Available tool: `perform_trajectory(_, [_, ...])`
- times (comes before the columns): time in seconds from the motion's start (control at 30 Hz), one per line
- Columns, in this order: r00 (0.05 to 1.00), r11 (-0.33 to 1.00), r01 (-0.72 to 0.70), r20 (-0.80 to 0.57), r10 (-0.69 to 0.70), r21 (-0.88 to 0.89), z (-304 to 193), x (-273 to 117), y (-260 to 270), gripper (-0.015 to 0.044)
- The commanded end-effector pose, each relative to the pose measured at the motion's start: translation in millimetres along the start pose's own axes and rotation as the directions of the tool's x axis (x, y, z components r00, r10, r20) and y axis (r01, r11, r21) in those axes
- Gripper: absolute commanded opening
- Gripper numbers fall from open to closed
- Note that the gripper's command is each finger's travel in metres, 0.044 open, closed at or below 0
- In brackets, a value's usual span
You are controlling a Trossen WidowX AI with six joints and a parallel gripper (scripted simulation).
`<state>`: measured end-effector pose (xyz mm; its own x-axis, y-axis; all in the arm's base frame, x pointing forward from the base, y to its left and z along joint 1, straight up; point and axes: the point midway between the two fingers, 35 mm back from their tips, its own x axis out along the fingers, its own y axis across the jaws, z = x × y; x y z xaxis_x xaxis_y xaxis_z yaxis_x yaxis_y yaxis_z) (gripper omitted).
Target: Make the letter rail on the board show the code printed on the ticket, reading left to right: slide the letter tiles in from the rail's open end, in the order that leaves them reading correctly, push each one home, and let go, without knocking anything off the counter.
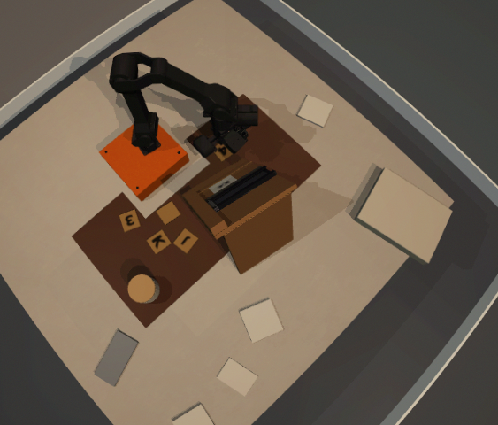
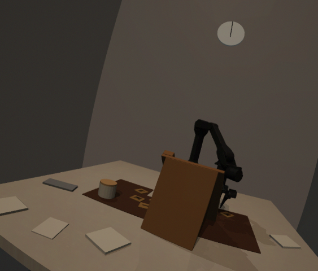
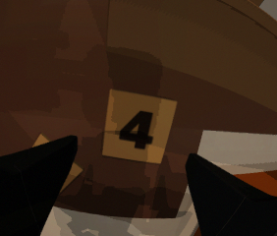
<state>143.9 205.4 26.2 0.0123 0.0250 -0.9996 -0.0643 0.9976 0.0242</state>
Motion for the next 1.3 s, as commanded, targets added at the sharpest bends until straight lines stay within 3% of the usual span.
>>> perform_trajectory(0.0, [1.000, 1.000, 0.008, -0.002, -0.008, 0.004, -1.1, 20.1, -1.9, 0.0340])
perform_trajectory(1.2, [1.000, 1.000, 0.009, -0.003, -0.009, 0.004, -2.8, 46.0, -3.5, 0.0340])
perform_trajectory(1.27, [1.000, 1.000, 0.009, -0.003, -0.009, 0.004, -2.8, 46.0, -3.5, 0.0288])
